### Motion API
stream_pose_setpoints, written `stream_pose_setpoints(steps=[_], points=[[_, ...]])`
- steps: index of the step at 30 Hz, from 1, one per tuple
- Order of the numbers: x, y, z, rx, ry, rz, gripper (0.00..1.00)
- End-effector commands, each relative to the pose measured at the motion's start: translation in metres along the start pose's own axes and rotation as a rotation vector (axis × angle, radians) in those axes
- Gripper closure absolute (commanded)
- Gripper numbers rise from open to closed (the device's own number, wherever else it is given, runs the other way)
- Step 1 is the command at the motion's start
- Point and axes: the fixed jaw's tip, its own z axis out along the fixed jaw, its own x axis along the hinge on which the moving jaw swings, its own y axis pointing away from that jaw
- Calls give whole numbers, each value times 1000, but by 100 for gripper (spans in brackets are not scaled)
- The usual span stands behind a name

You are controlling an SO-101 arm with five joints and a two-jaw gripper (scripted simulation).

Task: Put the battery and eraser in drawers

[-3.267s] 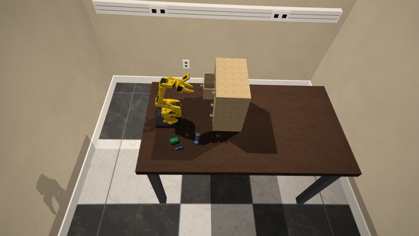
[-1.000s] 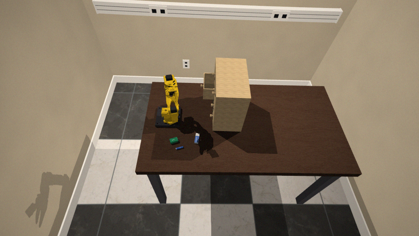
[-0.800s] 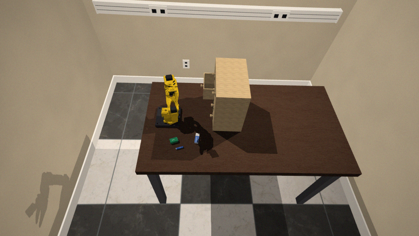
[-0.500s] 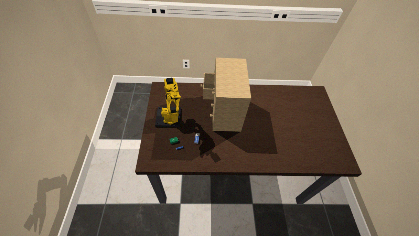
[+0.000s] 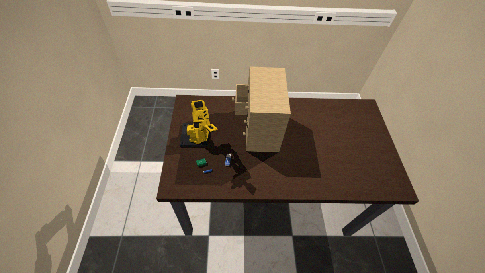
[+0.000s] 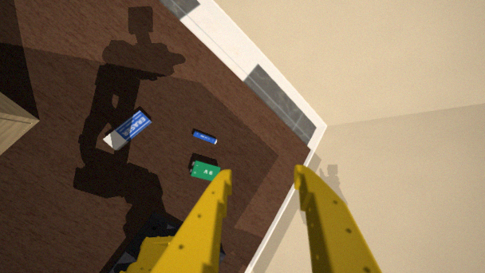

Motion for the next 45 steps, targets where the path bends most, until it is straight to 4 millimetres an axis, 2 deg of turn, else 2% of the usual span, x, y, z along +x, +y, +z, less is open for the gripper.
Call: stream_pose_setpoints(steps=[1,8,10,12,25,27,36,45], points=[[2,-1,17,-49,71,-114,81],[12,3,46,-167,179,-325,81],[12,3,46,-167,179,-325,81],[15,5,54,-205,206,-385,81],[46,23,102,-499,326,-761,81],[46,23,102,-499,326,-761,81],[74,40,129,-737,348,-996,81],[74,40,129,-737,348,-996,81]])
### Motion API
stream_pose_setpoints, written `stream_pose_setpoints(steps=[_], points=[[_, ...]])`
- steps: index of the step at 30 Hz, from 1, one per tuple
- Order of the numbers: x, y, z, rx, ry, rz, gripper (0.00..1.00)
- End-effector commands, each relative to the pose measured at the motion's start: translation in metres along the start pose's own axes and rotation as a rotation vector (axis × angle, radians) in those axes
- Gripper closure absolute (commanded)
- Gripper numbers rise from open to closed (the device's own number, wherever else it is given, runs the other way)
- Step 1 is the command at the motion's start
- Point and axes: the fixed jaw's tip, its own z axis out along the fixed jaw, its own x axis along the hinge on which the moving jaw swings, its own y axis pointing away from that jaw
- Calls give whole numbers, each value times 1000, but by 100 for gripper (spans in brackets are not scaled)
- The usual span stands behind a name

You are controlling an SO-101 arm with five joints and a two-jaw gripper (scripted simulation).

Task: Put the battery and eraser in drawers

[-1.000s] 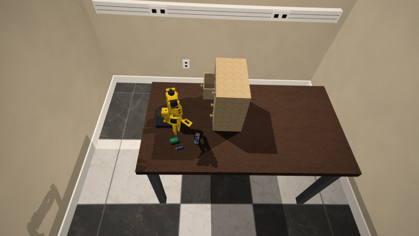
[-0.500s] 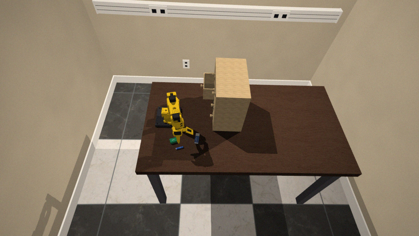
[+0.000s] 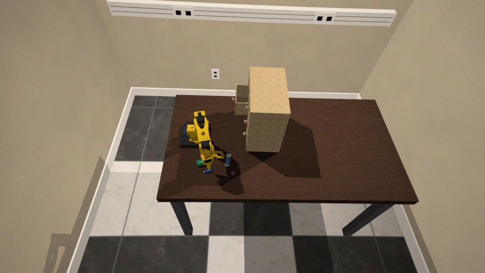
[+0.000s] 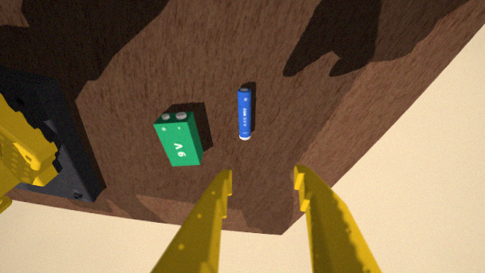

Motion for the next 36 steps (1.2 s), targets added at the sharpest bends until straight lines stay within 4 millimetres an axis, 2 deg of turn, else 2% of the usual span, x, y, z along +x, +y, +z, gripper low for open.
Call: stream_pose_setpoints(steps=[1,16,28,36], points=[[2,0,2,-12,-3,0,81],[2,0,2,-12,-3,0,81],[2,0,17,-12,-3,0,81],[2,1,18,-12,-3,0,81]])
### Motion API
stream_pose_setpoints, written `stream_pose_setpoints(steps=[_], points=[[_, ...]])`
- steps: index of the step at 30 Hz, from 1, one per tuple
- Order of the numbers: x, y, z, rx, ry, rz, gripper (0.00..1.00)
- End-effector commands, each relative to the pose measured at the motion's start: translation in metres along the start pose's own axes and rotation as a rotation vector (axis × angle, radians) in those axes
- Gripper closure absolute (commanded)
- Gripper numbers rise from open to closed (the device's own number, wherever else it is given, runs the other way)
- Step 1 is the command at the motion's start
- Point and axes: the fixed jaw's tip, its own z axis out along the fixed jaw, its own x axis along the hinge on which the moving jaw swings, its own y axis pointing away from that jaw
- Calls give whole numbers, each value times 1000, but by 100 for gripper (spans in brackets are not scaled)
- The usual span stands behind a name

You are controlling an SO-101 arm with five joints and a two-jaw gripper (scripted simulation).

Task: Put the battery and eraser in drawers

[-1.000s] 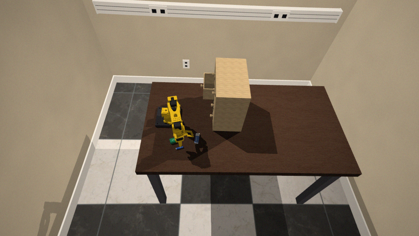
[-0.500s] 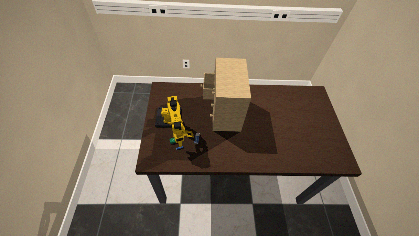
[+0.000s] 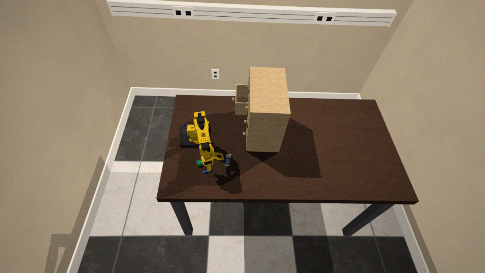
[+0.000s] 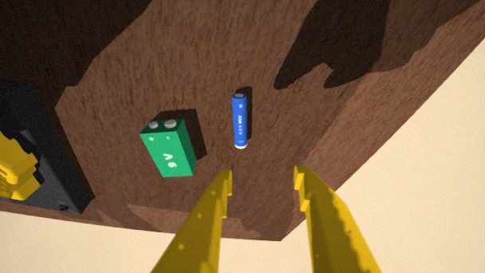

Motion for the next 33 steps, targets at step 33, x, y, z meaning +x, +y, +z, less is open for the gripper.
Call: stream_pose_setpoints(steps=[33], points=[[3,6,17,-28,-4,1,81]])
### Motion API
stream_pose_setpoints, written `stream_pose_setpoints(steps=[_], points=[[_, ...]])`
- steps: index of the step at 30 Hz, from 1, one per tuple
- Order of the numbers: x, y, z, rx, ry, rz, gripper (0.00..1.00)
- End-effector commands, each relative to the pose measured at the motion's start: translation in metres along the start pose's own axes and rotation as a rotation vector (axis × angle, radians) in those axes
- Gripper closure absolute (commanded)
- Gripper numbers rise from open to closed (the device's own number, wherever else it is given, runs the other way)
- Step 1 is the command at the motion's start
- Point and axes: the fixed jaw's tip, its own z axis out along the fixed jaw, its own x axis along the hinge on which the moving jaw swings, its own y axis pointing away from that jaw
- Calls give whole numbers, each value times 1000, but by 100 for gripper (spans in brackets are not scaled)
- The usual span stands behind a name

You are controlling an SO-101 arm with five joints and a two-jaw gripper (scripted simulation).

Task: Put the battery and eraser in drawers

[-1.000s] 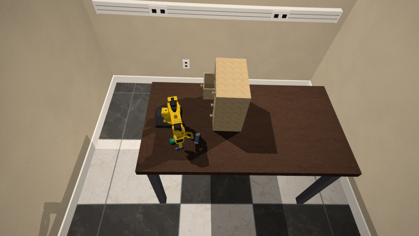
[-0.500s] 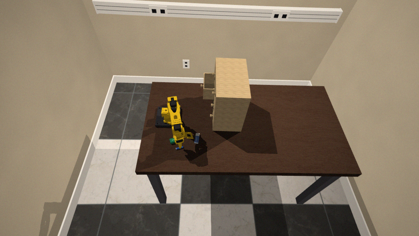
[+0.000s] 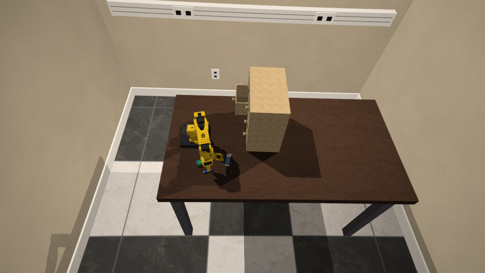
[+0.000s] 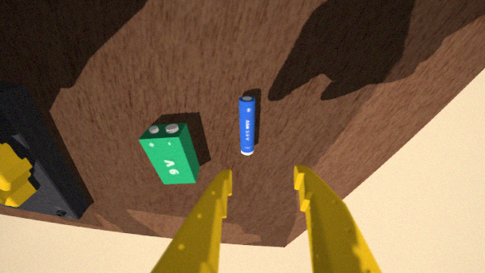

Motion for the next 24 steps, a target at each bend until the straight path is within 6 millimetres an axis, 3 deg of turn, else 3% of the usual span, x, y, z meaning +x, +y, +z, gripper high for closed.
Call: stream_pose_setpoints(steps=[1,24], points=[[1,1,11,-15,-3,1,81],[0,0,31,-15,-3,1,81]])
